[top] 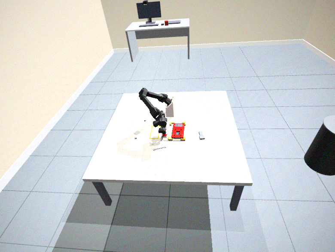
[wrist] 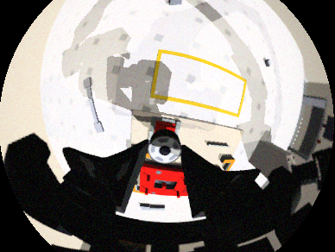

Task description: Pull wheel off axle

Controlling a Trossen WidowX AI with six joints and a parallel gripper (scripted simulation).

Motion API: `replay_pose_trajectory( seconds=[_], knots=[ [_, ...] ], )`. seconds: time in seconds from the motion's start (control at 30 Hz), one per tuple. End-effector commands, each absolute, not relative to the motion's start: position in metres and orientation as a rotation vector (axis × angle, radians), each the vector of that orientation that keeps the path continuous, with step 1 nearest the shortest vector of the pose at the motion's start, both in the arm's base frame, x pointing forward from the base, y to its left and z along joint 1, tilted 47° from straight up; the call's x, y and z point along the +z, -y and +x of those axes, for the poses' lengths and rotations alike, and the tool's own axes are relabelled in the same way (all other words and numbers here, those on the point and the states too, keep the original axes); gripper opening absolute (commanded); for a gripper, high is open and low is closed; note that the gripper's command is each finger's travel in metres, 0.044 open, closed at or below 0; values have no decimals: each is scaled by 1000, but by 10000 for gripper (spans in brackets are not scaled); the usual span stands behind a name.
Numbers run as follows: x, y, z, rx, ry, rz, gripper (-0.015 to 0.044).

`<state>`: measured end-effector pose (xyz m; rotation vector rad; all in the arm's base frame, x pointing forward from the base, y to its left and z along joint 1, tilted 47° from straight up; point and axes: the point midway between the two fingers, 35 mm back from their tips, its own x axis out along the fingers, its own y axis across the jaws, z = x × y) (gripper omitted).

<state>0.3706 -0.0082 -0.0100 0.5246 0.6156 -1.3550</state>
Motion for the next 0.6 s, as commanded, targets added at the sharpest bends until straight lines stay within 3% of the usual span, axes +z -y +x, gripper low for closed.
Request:
replay_pose_trajectory(
  seconds=[0.0,0.57],
  knots=[
    [-7,6,371,-1351,-612,534,0],
    [-3,2,371,-1350,-612,533,0]
  ],
)
